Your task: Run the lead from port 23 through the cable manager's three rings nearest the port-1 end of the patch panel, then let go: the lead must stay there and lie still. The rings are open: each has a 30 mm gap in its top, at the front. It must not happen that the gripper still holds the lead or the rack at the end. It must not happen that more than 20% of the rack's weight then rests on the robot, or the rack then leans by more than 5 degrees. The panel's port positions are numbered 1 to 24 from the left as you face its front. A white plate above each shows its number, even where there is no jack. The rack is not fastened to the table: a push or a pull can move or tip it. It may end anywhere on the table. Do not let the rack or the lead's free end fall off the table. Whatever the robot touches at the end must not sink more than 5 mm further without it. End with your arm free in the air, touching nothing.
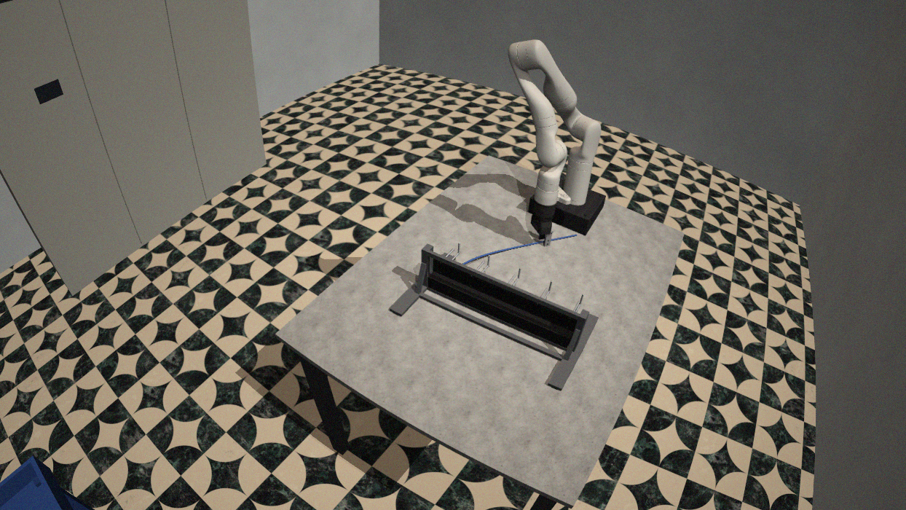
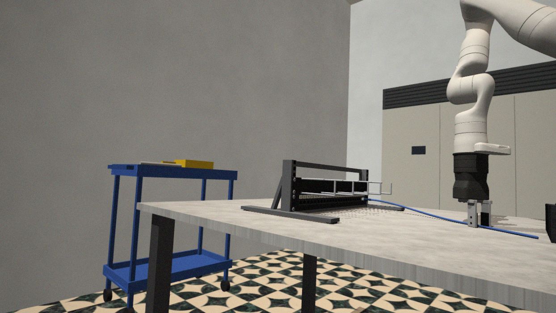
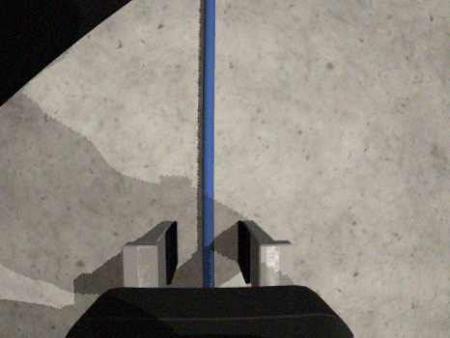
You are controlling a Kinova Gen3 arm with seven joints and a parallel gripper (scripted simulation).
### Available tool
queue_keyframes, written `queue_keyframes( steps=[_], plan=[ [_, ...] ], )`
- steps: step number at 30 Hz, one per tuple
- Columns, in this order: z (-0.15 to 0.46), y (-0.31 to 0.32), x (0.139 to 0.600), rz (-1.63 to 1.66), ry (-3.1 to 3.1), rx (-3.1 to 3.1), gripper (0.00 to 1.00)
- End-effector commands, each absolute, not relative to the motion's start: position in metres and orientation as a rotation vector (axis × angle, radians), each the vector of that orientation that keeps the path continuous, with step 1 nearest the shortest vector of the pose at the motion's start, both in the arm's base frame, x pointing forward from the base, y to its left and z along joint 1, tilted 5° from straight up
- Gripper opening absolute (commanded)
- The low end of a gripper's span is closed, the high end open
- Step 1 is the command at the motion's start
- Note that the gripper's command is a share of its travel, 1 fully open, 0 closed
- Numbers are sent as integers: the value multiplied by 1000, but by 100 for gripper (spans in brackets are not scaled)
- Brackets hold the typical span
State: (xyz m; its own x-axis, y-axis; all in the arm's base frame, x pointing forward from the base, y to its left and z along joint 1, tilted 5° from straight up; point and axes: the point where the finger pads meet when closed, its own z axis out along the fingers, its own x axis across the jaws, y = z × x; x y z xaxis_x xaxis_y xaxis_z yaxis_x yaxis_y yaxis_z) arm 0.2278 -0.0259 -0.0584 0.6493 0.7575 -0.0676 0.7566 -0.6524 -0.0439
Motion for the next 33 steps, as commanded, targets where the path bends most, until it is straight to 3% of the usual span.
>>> queue_keyframes(
  steps=[1,3,4,33],
  plan=[
    [-58,-26,228,124,-1305,-2843,67],
    [-58,-26,228,124,-1305,-2843,67],
    [-58,-26,228,124,-1305,-2843,0],
    [-58,-26,228,124,-1305,-2843,0]
  ],
)
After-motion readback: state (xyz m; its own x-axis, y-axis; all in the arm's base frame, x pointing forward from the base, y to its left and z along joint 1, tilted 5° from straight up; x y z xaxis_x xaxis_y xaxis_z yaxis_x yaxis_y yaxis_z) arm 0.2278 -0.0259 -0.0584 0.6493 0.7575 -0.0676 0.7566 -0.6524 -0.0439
